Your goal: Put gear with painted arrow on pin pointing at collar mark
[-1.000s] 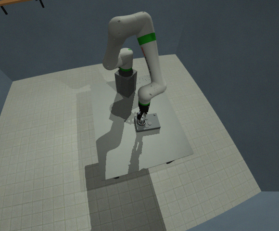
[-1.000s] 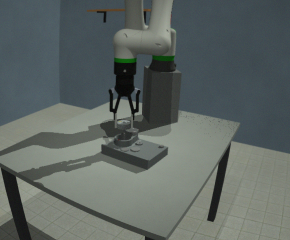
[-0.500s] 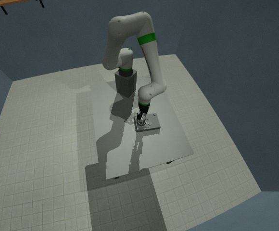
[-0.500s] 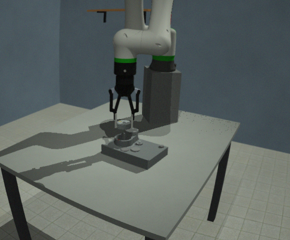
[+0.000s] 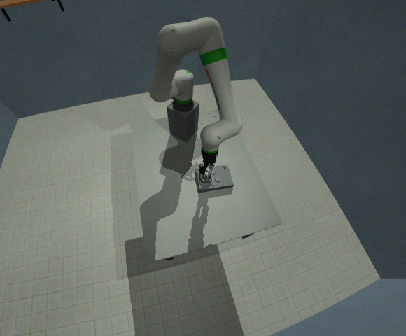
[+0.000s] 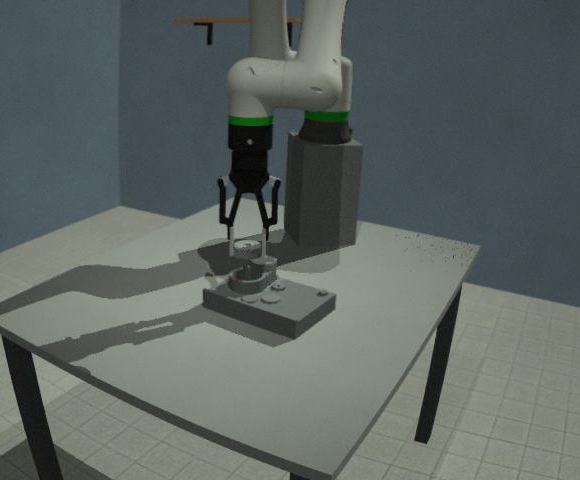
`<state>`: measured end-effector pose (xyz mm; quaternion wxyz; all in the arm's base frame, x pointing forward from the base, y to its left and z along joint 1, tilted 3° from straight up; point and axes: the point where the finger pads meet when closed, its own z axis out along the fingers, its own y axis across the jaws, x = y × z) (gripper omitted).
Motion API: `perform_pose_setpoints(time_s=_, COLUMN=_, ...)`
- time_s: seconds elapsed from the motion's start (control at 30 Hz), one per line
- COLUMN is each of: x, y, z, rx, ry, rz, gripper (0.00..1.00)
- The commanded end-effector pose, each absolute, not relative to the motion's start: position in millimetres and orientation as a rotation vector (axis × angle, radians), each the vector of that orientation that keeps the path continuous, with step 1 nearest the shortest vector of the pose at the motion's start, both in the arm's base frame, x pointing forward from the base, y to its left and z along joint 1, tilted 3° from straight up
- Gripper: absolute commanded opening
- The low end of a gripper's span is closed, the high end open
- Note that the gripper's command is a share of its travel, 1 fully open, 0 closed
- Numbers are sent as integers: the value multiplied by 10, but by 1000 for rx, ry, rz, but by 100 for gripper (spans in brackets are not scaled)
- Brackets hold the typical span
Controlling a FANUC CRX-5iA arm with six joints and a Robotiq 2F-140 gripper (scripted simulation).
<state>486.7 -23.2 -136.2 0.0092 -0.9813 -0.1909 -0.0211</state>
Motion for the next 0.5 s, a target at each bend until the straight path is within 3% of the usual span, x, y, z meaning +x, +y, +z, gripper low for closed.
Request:
perform_pose_setpoints(time_s=0.0, x=4869, y=-233, z=-1360, rx=-3065, ry=-596, rz=-67, gripper=0)
perform_pose_setpoints(time_s=0.47, x=4870, y=-233, z=-1387, rx=-3065, ry=-596, rz=-67, gripper=0)
